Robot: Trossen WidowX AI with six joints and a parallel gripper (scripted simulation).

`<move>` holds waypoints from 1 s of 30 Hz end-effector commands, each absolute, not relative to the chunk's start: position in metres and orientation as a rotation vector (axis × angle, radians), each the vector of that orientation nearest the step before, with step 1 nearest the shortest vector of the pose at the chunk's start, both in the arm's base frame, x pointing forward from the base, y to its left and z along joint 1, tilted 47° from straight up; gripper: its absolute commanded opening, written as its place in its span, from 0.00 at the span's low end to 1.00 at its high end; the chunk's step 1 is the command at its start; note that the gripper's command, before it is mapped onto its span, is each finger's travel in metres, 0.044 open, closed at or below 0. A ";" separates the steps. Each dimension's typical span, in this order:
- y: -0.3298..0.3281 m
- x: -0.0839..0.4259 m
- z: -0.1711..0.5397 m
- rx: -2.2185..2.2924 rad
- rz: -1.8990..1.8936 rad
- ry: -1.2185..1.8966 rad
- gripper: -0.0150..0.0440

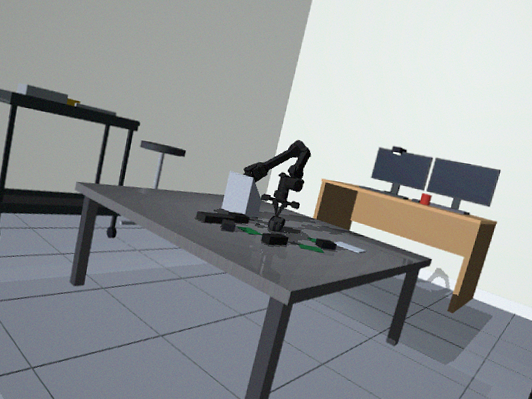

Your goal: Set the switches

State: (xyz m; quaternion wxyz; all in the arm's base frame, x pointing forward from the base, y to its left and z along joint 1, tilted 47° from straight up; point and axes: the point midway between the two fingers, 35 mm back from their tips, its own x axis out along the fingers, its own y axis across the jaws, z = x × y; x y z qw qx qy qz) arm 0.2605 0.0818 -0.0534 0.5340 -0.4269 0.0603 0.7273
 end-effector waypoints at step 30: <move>0.041 0.286 -0.061 -1.028 1.728 0.145 0.25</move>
